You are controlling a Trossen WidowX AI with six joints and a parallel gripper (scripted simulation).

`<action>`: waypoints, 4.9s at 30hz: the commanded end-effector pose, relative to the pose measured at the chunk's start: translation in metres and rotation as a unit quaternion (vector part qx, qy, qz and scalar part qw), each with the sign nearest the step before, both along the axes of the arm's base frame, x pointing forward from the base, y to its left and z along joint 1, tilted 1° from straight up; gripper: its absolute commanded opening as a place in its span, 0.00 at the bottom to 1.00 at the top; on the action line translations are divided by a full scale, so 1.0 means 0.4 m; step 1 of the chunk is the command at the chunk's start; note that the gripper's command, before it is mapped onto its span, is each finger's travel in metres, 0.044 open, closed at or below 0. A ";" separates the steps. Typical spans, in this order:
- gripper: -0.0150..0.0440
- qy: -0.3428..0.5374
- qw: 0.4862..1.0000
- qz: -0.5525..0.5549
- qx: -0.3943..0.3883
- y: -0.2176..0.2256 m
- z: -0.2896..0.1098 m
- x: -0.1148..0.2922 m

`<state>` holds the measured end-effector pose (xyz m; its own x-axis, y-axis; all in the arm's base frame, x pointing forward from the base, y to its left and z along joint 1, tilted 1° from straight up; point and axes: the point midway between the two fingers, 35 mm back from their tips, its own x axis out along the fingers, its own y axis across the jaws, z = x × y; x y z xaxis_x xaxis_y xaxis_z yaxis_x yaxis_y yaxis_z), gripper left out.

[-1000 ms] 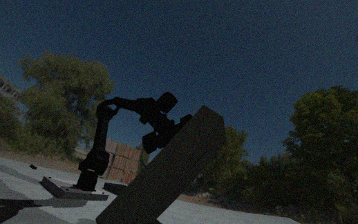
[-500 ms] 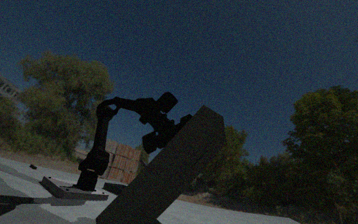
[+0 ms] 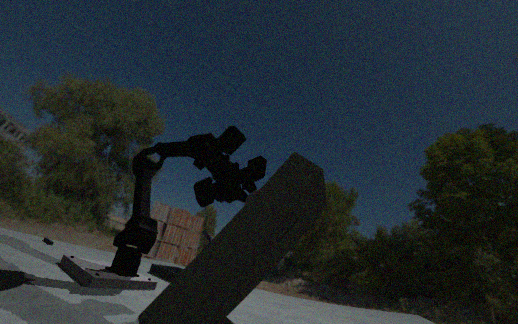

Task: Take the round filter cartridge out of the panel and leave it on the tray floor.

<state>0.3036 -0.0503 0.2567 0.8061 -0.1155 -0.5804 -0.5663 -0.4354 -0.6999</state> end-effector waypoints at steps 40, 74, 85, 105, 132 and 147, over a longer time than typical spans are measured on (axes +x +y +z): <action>0.41 0.001 1.000 -0.001 0.000 0.020 -0.129 -0.119; 0.86 -0.012 1.000 -0.006 0.004 0.004 0.231 -0.045; 0.77 0.029 0.869 -0.318 0.377 0.018 0.072 -0.074; 0.77 0.018 0.475 -0.644 0.599 0.036 -0.092 -0.137; 0.77 0.018 0.475 -0.644 0.599 0.029 -0.161 -0.093; 0.77 0.017 0.475 -0.644 0.599 0.027 -0.199 -0.075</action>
